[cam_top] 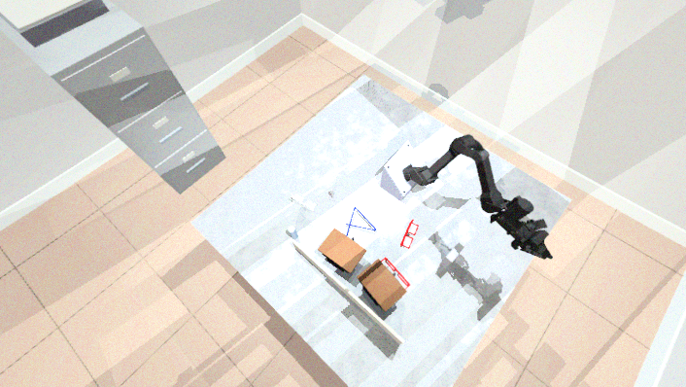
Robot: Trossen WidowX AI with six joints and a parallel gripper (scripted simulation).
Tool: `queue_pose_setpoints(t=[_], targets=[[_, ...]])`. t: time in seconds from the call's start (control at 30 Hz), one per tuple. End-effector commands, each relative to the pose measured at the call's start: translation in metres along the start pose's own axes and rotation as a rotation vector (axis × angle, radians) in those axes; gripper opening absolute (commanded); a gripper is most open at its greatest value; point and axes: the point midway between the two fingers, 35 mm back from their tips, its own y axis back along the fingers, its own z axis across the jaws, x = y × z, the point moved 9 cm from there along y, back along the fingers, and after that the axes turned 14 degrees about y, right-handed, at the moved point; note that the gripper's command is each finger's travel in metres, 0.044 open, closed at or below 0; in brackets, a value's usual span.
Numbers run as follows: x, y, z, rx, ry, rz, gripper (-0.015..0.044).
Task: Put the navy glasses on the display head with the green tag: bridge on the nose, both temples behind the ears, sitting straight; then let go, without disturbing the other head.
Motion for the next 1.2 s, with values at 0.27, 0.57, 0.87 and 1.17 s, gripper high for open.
queue_pose_setpoints(t=[0.27,0.57,0.87,1.17], targets=[[0.127,0.011,0.075,-0.298,-0.311,0.464,0.02],[0.215,0.062,0.101,-0.335,-0.577,0.86,0.02],[0.289,0.142,0.114,-0.239,-0.906,1.286,0.02],[0.334,0.248,0.118,0.04,-1.286,1.738,0.02]])
